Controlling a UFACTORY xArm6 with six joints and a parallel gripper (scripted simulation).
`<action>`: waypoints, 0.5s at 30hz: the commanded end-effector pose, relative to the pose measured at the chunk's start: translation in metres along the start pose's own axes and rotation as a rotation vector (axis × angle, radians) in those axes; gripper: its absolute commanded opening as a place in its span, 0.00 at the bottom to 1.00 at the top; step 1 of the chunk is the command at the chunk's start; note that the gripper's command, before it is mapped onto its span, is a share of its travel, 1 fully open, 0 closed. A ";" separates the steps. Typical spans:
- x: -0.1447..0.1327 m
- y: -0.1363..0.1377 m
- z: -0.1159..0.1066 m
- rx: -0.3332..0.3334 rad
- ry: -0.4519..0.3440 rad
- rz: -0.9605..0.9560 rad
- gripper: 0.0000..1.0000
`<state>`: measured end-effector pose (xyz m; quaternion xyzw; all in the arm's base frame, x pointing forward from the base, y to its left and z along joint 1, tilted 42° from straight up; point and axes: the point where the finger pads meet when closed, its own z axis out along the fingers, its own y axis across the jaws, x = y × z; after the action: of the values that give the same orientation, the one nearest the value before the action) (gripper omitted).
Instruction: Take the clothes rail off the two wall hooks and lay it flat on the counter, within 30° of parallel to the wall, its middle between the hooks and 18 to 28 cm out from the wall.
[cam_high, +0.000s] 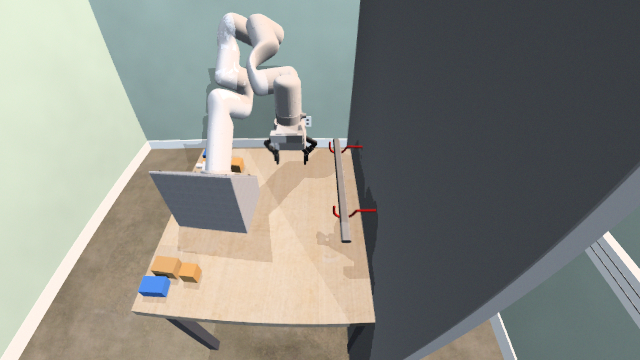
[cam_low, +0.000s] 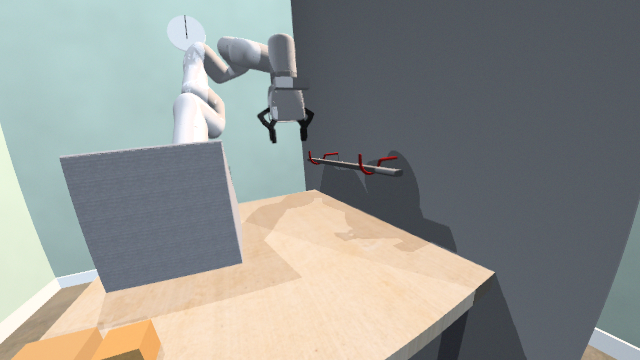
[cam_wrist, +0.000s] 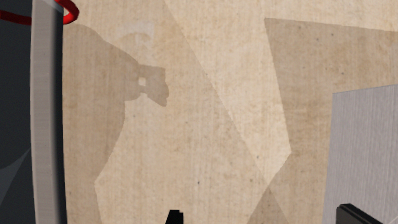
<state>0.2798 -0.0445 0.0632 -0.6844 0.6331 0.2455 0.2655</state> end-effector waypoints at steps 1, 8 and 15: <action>0.000 -0.007 0.000 0.002 0.002 -0.001 1.00; 0.000 -0.019 0.002 0.002 0.002 -0.001 1.00; 0.000 -0.027 0.004 0.002 0.002 -0.001 1.00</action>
<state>0.3019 -0.0402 0.0611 -0.6845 0.6330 0.2455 0.2654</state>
